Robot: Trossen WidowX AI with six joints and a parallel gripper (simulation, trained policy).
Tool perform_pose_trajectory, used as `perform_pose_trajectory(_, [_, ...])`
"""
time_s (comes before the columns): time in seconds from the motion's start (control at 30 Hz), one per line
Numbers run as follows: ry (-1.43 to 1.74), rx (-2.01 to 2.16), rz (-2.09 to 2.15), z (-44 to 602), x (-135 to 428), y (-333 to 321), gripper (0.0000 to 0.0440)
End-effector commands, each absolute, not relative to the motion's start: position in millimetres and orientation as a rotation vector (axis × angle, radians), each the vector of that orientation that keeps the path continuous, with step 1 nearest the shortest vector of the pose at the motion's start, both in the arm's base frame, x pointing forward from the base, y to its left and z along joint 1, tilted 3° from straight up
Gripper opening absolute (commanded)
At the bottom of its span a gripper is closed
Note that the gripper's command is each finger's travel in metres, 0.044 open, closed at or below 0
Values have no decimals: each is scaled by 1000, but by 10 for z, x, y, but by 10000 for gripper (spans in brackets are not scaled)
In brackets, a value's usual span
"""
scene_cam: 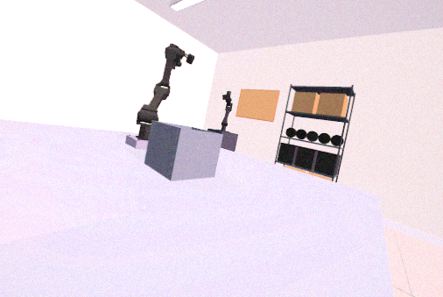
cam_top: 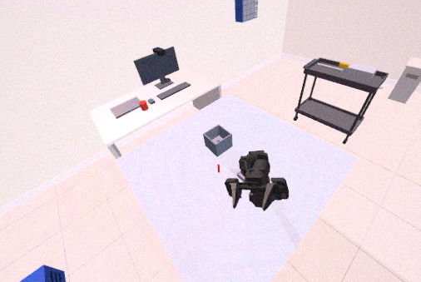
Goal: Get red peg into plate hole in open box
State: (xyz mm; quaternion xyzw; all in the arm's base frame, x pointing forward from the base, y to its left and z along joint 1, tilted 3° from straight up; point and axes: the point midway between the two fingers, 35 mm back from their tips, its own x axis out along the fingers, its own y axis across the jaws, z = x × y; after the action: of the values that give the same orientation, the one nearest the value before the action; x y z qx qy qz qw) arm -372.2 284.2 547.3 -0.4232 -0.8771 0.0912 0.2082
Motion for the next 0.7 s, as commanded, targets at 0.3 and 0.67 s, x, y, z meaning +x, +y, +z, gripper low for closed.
perform_pose_trajectory(0.3, [-2274, -1081, 141, 6006, -3201, 2696, 440])
perform_pose_trajectory(0.67, [-2019, -1058, -34, 6523, -2362, 2549, 440])
